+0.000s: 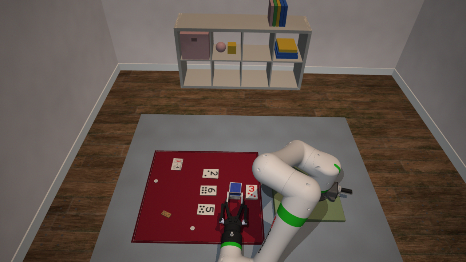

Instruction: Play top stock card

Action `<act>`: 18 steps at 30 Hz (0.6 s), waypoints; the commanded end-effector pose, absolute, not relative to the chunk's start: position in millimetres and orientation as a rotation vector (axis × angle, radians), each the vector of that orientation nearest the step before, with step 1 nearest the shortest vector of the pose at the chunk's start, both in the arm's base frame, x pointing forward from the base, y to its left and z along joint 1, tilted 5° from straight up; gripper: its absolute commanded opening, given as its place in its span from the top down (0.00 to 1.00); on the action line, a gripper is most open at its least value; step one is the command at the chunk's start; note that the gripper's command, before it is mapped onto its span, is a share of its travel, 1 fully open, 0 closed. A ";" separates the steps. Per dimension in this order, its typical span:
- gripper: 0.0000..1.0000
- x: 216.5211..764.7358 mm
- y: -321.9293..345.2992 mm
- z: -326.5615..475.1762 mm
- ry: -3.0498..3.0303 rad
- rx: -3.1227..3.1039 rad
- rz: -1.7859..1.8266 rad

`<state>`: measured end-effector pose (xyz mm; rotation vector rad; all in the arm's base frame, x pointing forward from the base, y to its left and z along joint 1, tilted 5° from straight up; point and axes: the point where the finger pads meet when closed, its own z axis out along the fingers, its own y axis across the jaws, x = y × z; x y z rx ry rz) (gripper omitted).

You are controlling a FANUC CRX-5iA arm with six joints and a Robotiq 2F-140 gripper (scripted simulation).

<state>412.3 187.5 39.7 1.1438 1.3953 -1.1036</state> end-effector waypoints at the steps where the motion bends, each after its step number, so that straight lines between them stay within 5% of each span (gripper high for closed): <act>1: 0.58 412.3 187.3 37.8 1.395 1.144 -1.103; 18: 0.58 411.6 186.0 24.2 1.395 1.144 -1.103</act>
